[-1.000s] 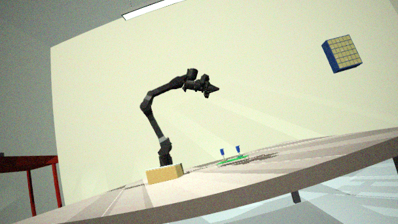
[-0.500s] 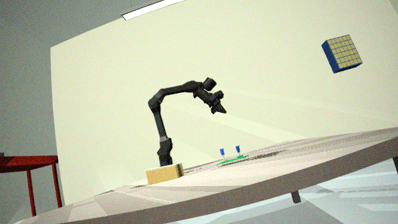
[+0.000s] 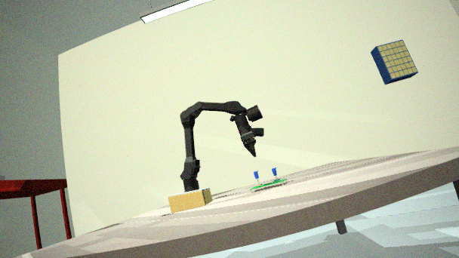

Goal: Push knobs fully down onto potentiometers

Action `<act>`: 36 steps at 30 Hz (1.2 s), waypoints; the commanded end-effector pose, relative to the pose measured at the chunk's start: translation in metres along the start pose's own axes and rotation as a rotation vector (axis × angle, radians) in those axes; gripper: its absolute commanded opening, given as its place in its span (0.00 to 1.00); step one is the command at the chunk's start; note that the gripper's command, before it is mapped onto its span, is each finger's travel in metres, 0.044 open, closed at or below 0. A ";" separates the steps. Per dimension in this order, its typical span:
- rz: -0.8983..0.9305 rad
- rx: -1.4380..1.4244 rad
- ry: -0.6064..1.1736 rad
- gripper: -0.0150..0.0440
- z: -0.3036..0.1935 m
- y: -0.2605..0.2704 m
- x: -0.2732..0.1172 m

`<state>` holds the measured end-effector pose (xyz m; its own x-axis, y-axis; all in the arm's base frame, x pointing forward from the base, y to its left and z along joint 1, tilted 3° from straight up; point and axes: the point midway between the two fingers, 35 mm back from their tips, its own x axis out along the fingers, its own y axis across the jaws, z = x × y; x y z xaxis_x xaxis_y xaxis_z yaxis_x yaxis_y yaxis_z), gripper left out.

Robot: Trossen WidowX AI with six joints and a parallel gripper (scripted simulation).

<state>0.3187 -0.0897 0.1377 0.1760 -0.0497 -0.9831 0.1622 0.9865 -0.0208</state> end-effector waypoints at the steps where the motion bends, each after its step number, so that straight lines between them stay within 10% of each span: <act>1: 0.037 0.025 0.097 0.25 -0.016 -0.003 0.017; 36: 0.039 0.026 0.102 0.25 -0.021 -0.002 0.057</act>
<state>0.3073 -0.0915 0.0779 0.0789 0.0041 -0.9969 0.1833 0.9829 0.0185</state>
